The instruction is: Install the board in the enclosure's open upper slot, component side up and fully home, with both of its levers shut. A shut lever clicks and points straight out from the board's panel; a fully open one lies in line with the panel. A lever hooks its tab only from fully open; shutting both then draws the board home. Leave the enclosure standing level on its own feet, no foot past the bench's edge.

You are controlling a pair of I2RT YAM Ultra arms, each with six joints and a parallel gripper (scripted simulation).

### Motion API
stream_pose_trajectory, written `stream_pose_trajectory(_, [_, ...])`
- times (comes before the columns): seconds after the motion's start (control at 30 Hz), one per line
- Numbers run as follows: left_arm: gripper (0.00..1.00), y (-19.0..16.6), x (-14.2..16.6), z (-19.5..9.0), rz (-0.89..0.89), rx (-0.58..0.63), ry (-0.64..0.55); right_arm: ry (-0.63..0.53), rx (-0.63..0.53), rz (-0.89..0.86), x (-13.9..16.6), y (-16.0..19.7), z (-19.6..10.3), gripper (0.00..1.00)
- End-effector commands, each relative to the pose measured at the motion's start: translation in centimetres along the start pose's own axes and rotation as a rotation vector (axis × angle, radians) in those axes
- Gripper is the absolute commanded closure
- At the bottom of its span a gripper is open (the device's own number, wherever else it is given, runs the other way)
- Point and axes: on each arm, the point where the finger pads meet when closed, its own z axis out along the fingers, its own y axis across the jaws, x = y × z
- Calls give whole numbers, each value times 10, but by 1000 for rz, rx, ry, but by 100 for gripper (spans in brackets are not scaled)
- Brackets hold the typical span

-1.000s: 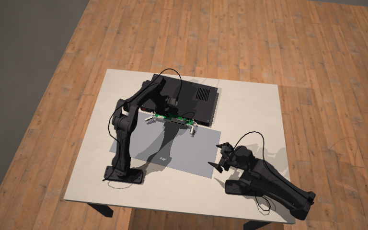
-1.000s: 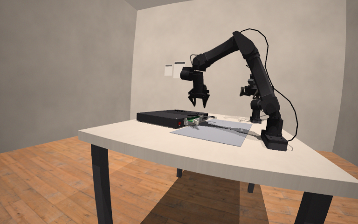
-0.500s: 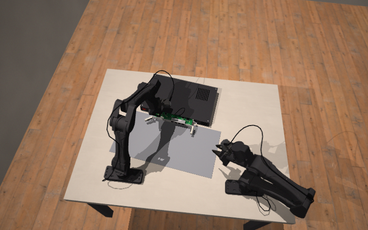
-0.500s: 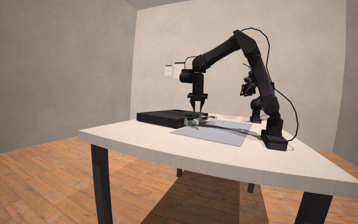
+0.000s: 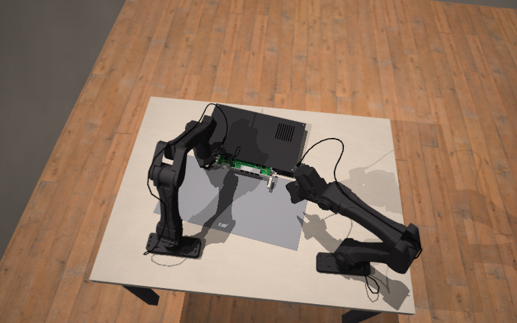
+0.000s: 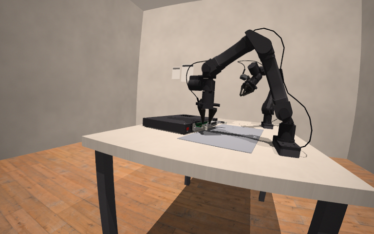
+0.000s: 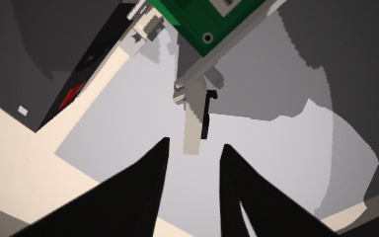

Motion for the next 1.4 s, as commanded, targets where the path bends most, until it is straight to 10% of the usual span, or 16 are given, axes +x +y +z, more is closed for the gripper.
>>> stream_pose_trajectory(0.0, [68, 4, 6, -10, -44, -37, 2, 54, 47, 113, -7, -6, 0, 68])
stream_pose_trajectory(0.77, [68, 2, 8, -8, -46, -29, 4, 592, 296, 651, 5, 6, 164, 68])
stream_pose_trajectory(1.37, [68, 5, 7, -1, -44, -33, 1, 631, 325, 692, 10, 4, 190, 68])
